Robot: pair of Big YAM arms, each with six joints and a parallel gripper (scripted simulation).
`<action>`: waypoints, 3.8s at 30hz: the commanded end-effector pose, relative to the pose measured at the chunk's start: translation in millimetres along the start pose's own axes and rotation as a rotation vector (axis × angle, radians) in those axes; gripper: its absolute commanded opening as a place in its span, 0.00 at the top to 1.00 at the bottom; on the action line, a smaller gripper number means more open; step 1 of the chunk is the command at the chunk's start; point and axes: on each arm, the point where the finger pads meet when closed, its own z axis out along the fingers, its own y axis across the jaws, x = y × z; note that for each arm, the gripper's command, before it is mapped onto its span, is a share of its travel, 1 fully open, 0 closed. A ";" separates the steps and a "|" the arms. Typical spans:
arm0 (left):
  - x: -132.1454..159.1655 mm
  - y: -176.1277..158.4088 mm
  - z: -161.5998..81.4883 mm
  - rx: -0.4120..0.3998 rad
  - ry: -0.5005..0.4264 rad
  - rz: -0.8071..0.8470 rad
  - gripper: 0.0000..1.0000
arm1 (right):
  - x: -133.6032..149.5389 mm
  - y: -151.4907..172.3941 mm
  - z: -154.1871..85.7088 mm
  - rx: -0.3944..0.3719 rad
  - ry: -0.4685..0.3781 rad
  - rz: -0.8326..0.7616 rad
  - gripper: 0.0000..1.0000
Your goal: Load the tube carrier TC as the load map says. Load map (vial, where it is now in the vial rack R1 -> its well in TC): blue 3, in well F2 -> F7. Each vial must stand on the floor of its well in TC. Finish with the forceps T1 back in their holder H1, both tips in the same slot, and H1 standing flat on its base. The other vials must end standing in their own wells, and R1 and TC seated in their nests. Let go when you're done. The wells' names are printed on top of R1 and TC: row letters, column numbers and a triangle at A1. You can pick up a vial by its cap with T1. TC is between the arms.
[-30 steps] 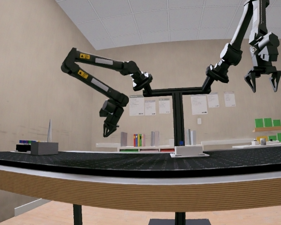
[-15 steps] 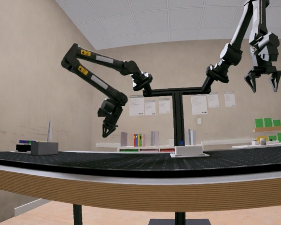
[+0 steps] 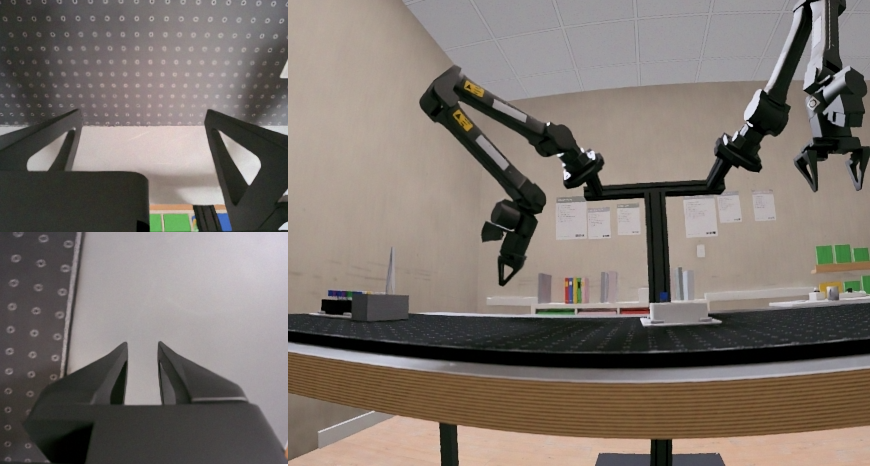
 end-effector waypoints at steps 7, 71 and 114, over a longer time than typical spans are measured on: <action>-3.6 1.4 -0.9 -0.003 -0.013 0.001 0.00 | 2.6 32.2 -6.0 -0.026 0.051 -0.182 0.76; -3.6 1.4 -0.9 -0.003 -0.013 0.001 0.00 | 3.9 192.3 -156.7 -0.361 0.212 -1.167 0.76; -3.6 1.4 -0.9 -0.003 -0.013 0.001 0.00 | 0.9 200.7 -196.8 -0.405 0.221 -1.308 0.76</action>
